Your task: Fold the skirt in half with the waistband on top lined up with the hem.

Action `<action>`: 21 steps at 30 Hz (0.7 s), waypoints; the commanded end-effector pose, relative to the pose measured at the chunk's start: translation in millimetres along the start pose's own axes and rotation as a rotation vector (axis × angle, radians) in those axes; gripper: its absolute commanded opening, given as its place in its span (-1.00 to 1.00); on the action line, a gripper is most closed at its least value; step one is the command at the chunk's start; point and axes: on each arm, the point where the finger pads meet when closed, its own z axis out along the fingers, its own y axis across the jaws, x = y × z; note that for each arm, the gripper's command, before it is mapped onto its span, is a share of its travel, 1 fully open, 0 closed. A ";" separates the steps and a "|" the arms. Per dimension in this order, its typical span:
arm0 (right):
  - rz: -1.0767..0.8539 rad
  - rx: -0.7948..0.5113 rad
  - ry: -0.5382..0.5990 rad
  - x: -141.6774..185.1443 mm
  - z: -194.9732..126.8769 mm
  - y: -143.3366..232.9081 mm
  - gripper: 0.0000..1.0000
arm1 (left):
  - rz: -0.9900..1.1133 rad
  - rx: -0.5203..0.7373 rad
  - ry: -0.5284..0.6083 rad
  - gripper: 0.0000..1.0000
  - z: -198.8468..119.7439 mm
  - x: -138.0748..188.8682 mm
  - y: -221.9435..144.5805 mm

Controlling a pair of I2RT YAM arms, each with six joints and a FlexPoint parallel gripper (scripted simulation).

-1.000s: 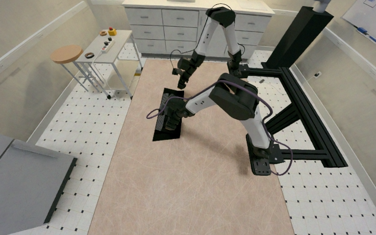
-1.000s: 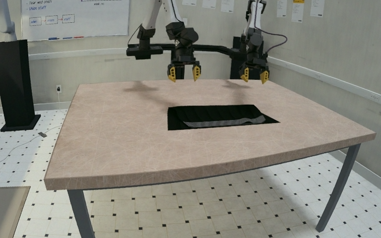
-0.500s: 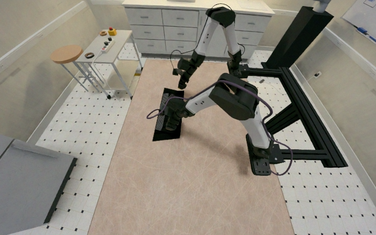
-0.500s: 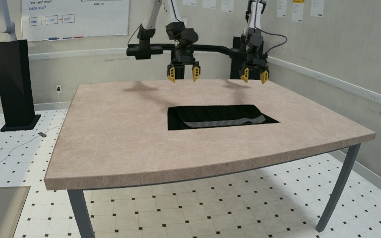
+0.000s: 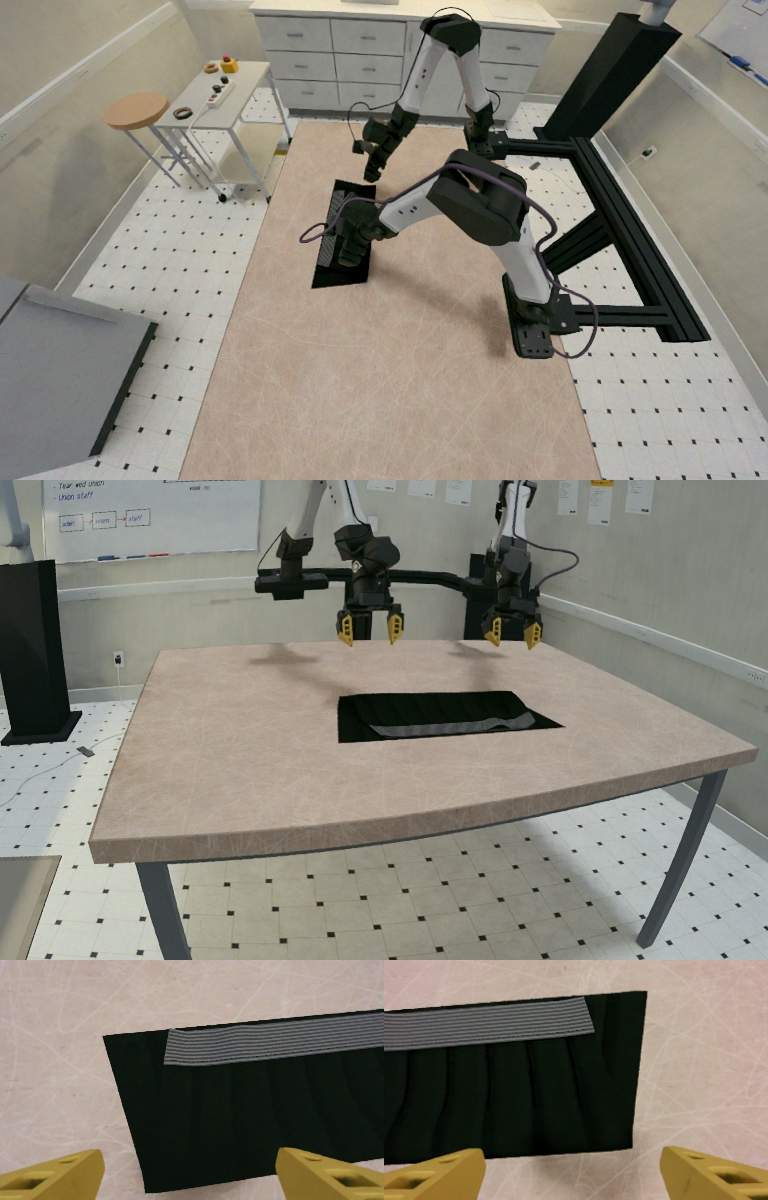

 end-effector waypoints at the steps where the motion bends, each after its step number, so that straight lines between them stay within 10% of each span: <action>1: 0.006 -0.006 -0.018 -7.3 -3.9 2.9 0.80 | 0.002 -0.002 0.006 0.80 -1.5 0.9 -1.5; 21: -0.090 -0.019 -0.033 7.2 -27.1 -19.6 0.80 | -0.098 -0.115 0.000 0.80 -28.1 21.2 16.6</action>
